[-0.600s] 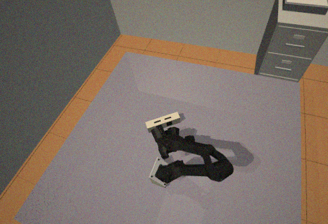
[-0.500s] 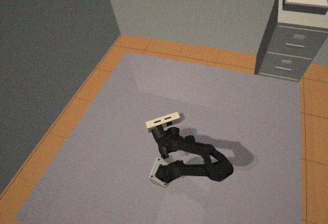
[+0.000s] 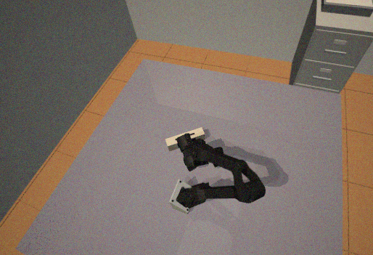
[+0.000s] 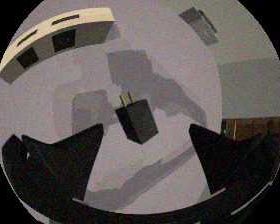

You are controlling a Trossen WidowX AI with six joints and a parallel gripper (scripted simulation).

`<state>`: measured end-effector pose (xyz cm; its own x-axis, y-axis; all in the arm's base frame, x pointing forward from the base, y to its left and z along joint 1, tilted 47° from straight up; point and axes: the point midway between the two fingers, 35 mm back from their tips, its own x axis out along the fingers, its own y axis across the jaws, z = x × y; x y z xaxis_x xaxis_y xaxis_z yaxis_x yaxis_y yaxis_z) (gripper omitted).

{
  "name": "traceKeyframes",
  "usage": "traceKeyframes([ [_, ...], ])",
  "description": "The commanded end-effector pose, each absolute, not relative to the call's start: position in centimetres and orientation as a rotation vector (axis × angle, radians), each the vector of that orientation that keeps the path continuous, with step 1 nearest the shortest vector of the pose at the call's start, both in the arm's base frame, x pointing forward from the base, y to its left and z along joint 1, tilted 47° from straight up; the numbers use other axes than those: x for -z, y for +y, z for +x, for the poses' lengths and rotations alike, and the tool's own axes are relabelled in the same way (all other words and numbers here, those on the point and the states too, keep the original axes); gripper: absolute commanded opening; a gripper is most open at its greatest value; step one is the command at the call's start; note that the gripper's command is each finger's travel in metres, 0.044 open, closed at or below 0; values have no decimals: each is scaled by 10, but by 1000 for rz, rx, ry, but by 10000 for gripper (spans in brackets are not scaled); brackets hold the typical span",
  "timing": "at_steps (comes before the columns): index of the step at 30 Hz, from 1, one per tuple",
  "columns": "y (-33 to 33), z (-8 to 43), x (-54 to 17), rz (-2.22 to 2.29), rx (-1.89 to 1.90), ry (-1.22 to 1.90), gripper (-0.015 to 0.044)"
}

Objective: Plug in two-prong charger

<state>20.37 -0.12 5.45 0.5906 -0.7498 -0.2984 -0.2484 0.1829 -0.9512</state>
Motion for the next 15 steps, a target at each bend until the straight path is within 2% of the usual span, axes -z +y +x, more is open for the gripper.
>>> traceKeyframes([
  [1, 0, 208, -54, -1382, 415, 1016, 440],
  [15, 0, 220, -57, -1352, 328, 1275, 440],
])
